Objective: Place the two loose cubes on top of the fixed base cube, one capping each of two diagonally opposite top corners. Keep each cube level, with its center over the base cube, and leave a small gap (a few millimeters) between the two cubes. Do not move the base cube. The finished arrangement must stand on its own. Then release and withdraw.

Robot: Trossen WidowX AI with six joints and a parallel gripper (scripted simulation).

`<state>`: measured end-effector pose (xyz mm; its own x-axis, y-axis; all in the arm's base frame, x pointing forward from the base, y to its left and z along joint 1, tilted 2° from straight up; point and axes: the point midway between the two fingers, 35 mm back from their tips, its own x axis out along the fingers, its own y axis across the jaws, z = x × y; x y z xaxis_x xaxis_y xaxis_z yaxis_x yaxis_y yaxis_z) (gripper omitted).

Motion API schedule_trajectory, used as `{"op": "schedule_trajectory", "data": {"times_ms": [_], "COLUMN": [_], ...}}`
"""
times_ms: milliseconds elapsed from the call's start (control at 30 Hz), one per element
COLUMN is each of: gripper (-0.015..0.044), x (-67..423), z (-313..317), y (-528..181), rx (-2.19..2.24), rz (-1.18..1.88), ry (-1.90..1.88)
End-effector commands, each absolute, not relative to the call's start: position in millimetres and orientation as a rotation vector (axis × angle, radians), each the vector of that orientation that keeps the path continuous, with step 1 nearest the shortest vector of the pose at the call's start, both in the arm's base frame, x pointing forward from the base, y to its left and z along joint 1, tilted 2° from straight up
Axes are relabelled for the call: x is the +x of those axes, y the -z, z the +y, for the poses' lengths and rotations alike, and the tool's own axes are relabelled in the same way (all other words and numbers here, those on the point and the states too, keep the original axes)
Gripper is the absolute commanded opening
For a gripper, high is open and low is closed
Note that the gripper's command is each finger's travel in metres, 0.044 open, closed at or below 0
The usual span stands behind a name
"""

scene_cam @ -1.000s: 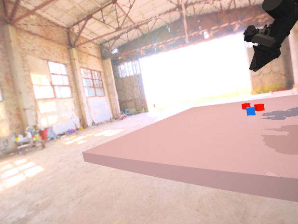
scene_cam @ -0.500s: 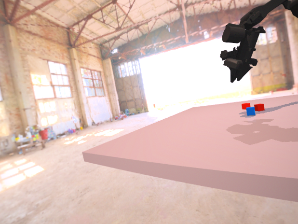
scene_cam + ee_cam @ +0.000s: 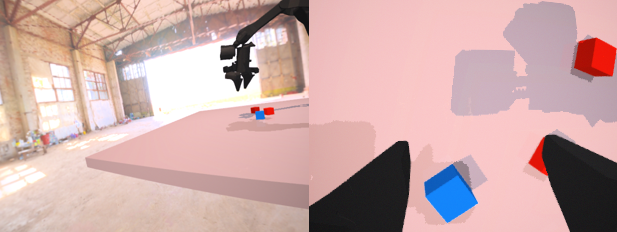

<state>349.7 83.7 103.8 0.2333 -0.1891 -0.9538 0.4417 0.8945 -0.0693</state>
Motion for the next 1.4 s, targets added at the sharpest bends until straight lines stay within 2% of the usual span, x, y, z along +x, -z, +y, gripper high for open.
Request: {"op": "schedule_trajectory", "data": {"times_ms": [0, 667, 833, 1033, 1367], "gripper": [0.0265, 0.0265, 0.0265, 0.0265, 0.0265], "x": [354, 333, 331, 331, 331], "z": [57, -96, -101, -100, -99], "y": [-98, -78, -70, -17, 0], "rx": [0.269, 0.575, 0.589, 0.589, 0.589], "rz": [1.315, 1.485, 1.488, 1.489, 1.489], "ry": [0.463, 0.551, 0.552, 0.552, 0.552]}}
